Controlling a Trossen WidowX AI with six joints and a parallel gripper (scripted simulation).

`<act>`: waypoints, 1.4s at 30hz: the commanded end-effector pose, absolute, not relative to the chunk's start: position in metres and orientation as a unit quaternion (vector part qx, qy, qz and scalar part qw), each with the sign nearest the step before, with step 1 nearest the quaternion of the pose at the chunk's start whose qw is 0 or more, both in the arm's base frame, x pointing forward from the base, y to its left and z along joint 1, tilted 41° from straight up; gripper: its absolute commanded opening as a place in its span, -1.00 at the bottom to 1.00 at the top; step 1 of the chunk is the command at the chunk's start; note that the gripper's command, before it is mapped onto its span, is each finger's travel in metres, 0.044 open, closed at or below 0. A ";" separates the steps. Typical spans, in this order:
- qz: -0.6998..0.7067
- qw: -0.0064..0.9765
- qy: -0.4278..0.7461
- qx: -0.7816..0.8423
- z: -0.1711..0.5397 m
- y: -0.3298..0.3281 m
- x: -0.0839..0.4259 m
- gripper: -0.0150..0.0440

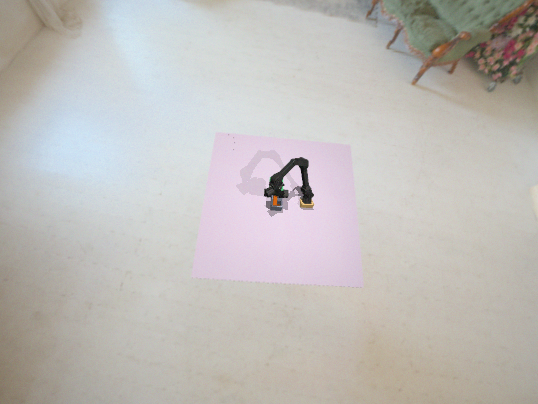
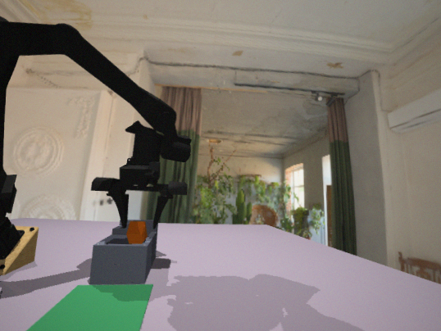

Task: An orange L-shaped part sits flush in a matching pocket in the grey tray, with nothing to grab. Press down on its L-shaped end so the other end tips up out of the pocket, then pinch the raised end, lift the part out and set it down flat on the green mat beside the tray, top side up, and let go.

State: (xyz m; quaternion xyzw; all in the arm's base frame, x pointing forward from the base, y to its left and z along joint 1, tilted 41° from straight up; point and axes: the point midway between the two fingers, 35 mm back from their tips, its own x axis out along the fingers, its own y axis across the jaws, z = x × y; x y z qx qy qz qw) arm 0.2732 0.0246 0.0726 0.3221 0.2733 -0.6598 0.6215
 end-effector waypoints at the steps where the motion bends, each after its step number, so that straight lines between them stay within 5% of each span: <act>1: -0.661 0.622 0.273 0.319 0.067 0.019 0.272 0.46; 9: -0.661 0.622 0.273 0.319 0.061 0.013 0.271 0.46; 14: -0.661 0.621 0.273 0.321 0.063 0.015 0.272 0.01; 24: -0.661 0.621 0.273 0.321 0.063 0.015 0.272 -0.21; 27: -0.661 0.621 0.273 0.321 0.063 0.015 0.272 -0.48; 42: -0.661 0.622 0.273 0.320 0.073 0.024 0.272 -0.49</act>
